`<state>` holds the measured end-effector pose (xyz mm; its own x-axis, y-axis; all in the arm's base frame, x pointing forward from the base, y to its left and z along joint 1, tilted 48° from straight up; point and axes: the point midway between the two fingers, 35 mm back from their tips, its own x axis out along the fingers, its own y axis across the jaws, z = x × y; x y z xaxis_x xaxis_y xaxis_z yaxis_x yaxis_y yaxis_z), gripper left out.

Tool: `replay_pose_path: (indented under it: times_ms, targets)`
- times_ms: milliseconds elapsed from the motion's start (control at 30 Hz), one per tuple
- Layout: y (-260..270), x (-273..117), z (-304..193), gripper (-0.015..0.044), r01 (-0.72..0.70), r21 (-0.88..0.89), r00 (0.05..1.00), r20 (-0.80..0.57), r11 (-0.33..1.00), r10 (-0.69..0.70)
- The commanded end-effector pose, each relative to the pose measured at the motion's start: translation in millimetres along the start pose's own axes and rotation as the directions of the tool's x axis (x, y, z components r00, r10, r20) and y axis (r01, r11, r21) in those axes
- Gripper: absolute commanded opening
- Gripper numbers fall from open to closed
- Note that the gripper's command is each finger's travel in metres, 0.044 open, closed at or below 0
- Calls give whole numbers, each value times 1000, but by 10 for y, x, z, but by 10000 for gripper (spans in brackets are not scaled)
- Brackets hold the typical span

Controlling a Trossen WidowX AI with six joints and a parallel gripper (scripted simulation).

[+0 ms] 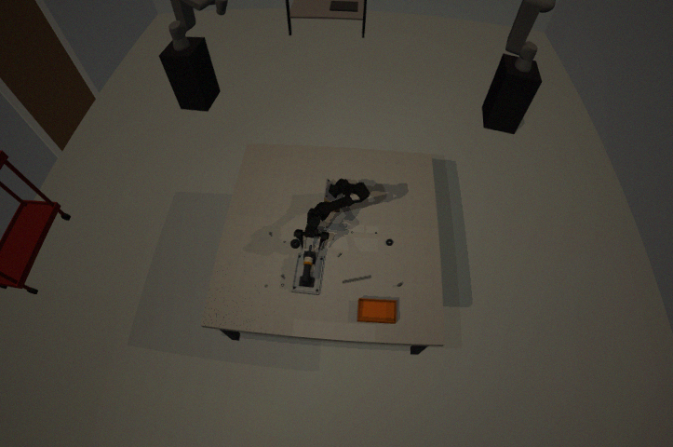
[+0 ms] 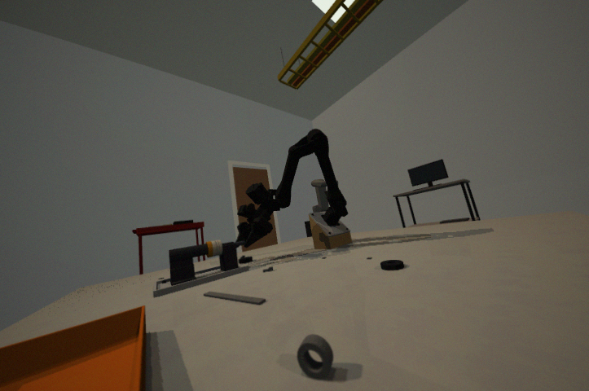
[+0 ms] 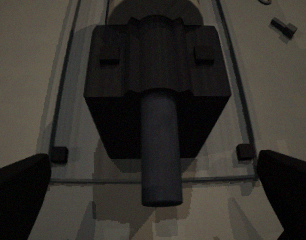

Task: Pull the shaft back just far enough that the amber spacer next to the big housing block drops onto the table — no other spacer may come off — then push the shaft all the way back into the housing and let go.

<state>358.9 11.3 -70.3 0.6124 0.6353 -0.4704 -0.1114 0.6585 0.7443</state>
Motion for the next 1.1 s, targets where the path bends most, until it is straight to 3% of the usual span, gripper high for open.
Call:
replay_pose_path:
  times_ms: [0, 1067]
  targets:
    - [-5, 2, 16, 440, 3, 0, 1000, 4, 1000, -3]
    - [-2, 173, 17, 440, 2, 0, 1000, 4, 1000, -2]
